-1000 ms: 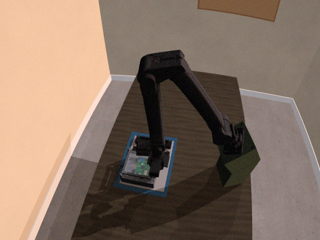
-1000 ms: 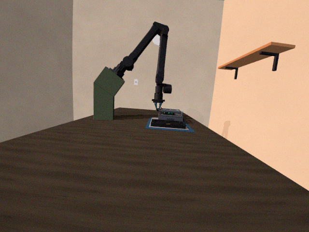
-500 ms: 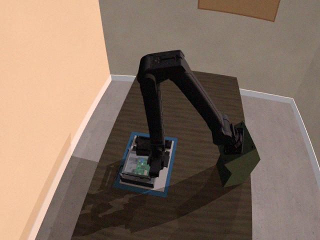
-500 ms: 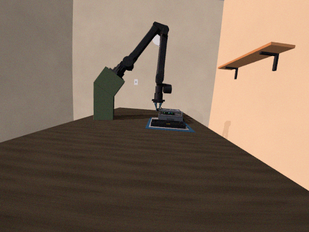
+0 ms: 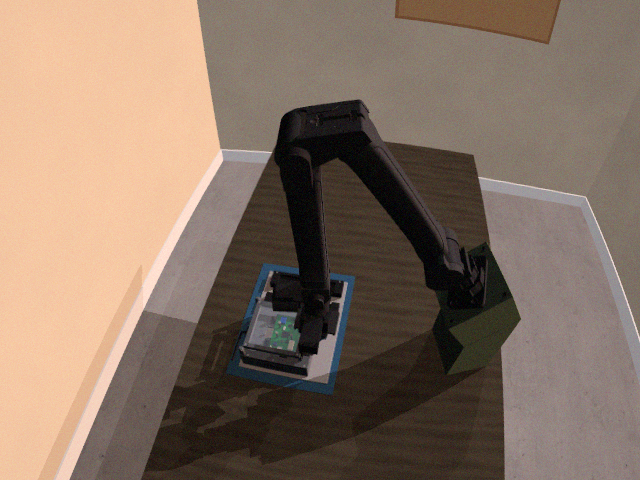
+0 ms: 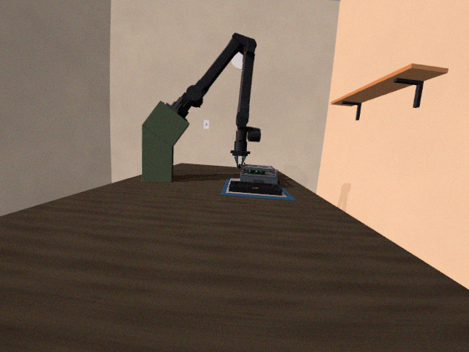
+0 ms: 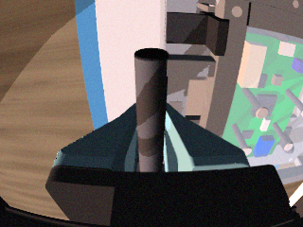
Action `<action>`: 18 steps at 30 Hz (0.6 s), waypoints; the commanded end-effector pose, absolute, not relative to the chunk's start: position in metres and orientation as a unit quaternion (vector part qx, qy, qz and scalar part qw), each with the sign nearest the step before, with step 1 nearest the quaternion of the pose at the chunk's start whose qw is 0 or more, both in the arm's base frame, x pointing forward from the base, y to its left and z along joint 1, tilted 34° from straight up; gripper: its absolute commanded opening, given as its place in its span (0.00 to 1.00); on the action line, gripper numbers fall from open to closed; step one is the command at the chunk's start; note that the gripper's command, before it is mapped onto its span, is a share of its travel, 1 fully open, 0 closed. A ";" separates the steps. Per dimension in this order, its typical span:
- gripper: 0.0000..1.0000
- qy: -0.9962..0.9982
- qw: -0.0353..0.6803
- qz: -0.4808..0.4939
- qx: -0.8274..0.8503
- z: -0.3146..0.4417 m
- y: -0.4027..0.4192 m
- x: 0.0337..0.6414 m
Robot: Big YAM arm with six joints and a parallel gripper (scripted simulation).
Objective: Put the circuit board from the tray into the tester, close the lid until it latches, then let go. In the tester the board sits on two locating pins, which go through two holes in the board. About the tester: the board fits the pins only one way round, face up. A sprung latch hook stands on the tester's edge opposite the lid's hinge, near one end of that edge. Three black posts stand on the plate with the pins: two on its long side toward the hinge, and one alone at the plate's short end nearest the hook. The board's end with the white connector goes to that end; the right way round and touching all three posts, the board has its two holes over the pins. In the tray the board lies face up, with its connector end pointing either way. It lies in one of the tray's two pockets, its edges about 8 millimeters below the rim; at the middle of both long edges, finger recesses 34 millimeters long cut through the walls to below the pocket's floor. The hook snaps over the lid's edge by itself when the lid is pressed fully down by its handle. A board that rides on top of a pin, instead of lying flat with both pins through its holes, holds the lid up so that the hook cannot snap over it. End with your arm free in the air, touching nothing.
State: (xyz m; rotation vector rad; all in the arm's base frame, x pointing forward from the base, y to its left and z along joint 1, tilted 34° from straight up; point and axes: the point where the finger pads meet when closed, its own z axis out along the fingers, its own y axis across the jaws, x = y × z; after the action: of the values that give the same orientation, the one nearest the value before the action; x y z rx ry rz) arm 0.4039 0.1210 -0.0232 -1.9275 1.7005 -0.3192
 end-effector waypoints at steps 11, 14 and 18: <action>0.00 0.631 0.271 -0.114 -0.719 -0.032 0.129 0.410; 0.00 0.630 0.270 -0.114 -0.719 -0.032 0.129 0.409; 0.00 0.631 0.268 -0.112 -0.720 -0.032 0.129 0.407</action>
State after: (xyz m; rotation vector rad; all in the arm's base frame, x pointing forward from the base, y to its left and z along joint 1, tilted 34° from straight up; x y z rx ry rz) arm 0.4039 0.1210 -0.0232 -1.9275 1.7005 -0.3192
